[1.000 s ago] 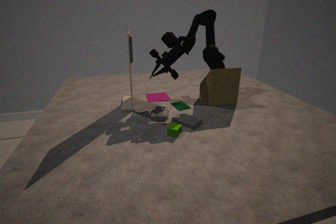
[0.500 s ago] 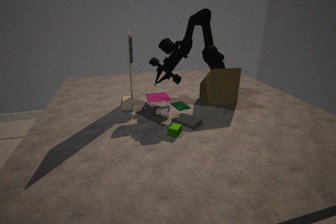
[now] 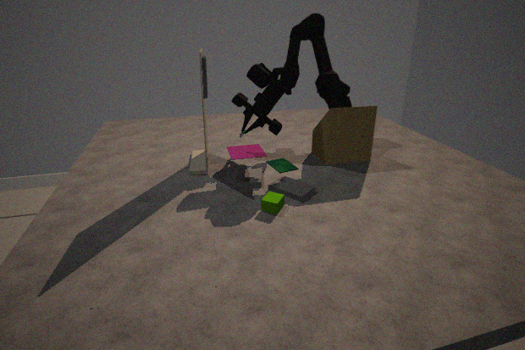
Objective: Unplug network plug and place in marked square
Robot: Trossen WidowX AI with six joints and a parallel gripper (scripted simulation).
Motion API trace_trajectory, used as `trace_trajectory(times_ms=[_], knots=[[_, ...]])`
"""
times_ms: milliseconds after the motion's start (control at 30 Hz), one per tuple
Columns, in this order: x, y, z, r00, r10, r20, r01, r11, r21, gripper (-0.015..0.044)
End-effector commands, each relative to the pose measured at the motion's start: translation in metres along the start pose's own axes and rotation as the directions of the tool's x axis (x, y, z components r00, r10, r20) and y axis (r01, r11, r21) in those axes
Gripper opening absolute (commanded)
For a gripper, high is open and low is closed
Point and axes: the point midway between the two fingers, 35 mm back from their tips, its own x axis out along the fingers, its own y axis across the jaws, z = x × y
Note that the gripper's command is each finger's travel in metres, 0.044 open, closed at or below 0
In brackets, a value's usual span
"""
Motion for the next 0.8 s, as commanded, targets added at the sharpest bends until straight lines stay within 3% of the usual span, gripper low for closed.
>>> trace_trajectory(times_ms=[0,767], knots=[[0.004,-0.006,-0.002,1.000,-0.013,-0.005,0.013,1.000,-0.015,0.0000],[0.021,-0.018,-0.002,1.000,-0.013,-0.005,0.013,1.000,-0.016,0.0000]])
